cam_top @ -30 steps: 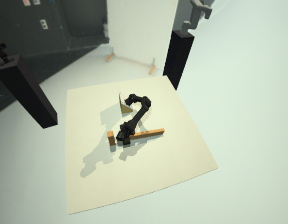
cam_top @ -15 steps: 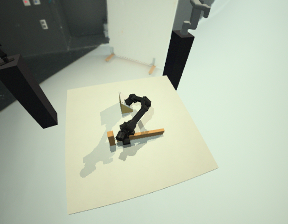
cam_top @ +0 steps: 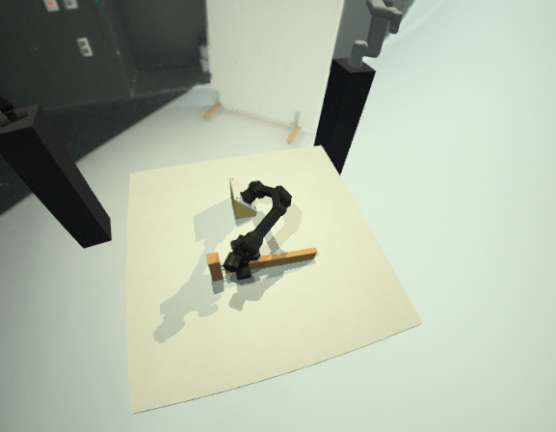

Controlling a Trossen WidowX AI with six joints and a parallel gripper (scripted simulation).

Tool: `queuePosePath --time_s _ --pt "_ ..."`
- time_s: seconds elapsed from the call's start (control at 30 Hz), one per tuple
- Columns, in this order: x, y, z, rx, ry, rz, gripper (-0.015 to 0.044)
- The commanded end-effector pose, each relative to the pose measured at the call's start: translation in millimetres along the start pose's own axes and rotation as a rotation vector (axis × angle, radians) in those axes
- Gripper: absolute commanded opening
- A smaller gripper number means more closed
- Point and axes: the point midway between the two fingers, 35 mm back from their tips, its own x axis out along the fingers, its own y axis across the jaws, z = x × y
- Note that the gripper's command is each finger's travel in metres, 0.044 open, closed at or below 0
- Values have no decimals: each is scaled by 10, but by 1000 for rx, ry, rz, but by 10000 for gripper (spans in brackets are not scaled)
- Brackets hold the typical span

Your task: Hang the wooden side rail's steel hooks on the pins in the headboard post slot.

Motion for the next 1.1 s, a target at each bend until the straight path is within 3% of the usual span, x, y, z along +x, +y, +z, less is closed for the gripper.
queuePosePath --time_s 0.0,1.07 --pt "-61 -7 -47 3 7 -14 0" --pt "-62 -16 -78 3 7 -15 0"
